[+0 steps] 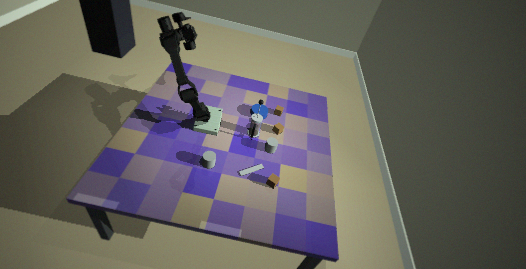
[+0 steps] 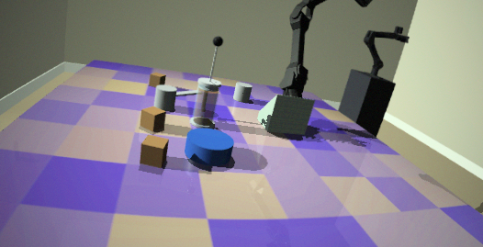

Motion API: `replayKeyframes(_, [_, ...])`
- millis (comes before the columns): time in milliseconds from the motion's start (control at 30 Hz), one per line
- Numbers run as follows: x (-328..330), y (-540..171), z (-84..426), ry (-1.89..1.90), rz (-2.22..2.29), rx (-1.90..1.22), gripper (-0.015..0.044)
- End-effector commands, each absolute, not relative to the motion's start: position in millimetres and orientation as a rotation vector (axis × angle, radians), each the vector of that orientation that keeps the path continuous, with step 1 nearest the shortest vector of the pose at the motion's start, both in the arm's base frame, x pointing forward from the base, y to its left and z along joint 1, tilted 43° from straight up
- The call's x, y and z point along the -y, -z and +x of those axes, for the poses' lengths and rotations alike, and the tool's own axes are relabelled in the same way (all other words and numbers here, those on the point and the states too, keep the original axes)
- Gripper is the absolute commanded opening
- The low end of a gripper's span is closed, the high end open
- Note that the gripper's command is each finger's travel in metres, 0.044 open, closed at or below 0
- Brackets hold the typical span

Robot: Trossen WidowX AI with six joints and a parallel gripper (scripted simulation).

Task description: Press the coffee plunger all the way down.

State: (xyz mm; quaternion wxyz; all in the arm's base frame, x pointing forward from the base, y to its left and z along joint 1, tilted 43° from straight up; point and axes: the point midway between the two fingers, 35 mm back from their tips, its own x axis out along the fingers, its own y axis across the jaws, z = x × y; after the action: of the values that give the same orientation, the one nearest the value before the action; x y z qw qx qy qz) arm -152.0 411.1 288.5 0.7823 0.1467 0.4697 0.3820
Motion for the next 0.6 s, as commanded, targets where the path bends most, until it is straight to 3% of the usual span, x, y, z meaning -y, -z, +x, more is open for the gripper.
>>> replayKeyframes(0, [-417, -277, -94, -0.745, 0.262, -0.902, 0.0440])
replayKeyframes(267, [-400, -248, 42, -0.536, 0.000, -0.649, 0.0440])
replayKeyframes(567, [-321, -215, 177, -0.222, -0.392, -0.498, 0.0440])
